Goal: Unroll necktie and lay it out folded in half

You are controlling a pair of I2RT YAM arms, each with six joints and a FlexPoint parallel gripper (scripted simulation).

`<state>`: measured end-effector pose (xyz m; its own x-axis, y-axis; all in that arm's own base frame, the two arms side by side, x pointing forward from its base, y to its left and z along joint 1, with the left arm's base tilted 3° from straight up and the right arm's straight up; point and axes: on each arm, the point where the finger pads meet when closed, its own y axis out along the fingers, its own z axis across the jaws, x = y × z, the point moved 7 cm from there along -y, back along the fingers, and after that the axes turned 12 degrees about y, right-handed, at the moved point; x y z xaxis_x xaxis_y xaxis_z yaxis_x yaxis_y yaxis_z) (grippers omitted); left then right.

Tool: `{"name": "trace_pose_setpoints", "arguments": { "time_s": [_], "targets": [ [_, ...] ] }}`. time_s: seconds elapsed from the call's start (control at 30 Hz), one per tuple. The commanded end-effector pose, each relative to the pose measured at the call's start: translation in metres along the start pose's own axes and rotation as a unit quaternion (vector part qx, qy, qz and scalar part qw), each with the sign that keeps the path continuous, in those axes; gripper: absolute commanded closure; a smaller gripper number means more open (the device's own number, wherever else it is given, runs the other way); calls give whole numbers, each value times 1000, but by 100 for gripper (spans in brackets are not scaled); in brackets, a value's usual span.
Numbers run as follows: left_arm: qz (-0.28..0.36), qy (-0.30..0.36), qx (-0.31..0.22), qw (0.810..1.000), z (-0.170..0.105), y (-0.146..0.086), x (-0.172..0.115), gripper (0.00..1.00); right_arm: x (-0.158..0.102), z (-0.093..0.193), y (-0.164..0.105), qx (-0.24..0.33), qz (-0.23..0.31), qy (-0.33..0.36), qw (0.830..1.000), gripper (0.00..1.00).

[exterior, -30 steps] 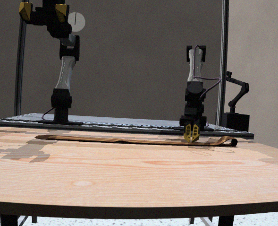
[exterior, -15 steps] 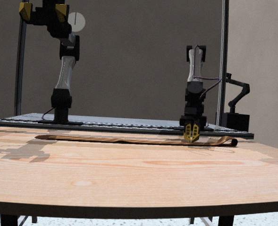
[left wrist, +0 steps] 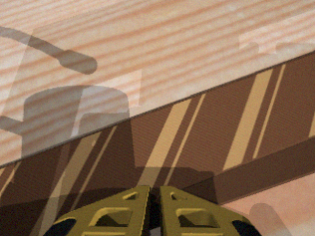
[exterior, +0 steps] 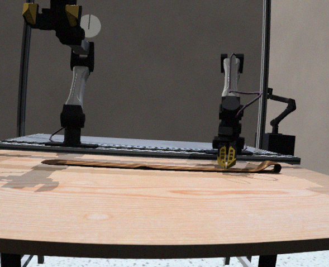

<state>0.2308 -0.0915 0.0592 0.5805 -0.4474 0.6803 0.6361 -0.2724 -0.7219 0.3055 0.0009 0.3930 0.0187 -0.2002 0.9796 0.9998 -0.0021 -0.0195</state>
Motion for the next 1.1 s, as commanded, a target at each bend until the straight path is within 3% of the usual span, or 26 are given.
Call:
{"name": "trace_pose_setpoints", "arguments": {
  "time_s": [0.0,0.47,1.07],
  "targets": [
    [12,-2,-2,1000,-1,1,-8,93,4,1,2,4,-3,4,1000,2],
    [12,-2,-2,1000,-1,1,-8,93,-17,9,-2,17,27,-5,999,14],
    [12,-2,-2,1000,-1,1,-8,93,-82,33,-11,56,117,-32,991,31]
  ]
}}
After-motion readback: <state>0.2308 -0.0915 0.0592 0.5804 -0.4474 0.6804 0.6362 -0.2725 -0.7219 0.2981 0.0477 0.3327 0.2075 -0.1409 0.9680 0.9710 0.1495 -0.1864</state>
